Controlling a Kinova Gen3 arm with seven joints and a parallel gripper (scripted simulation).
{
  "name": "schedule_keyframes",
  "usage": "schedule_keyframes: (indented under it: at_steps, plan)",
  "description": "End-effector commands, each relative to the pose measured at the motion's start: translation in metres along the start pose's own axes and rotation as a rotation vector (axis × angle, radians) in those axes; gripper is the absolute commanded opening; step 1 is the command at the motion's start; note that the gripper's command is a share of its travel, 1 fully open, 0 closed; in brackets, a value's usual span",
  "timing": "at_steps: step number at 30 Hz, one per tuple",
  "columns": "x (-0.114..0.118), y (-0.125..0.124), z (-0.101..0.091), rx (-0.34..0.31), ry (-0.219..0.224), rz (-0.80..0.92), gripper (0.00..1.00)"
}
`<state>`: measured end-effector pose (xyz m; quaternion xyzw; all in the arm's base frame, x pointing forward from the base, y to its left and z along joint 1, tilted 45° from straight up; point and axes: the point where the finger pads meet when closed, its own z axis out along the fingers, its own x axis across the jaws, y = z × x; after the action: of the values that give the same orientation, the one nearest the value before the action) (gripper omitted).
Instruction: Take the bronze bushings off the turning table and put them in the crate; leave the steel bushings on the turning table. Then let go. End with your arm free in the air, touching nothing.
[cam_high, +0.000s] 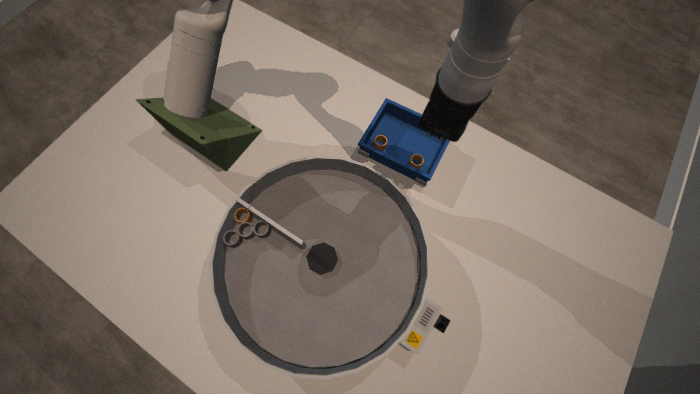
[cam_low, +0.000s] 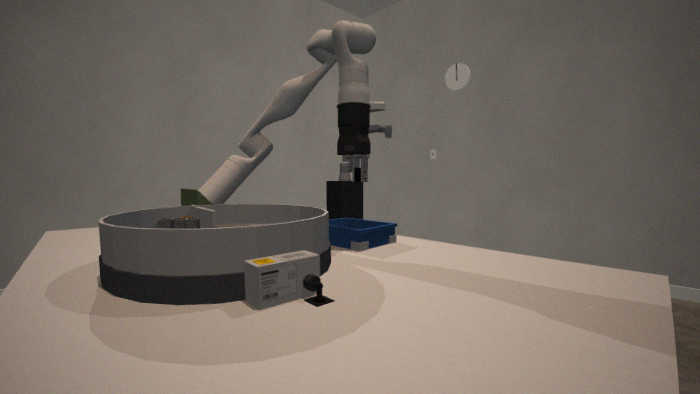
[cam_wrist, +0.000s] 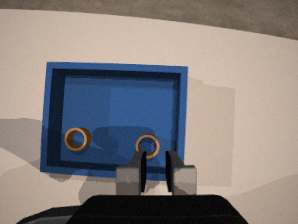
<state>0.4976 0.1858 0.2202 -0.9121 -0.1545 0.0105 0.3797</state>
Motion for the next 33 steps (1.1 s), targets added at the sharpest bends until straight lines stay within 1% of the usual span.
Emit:
schedule_keyframes:
  at_steps: [1,7,8,12,24,29,33]
  plan:
    - [0.000,0.000,-0.001,-0.001,0.002,0.000,0.42]
    - [0.000,0.000,-0.001,-0.001,0.002,0.000,0.42]
    - [-0.006,0.009,0.000,-0.001,0.002,0.016,0.40]
    - [-0.032,0.042,0.003,-0.001,0.002,0.082,0.40]
    - [-0.032,0.042,0.003,-0.001,0.002,0.082,0.40]
    - [-0.065,0.083,0.007,-0.001,0.002,0.164,0.40]
    - [-0.065,0.083,0.007,-0.001,0.002,0.164,0.40]
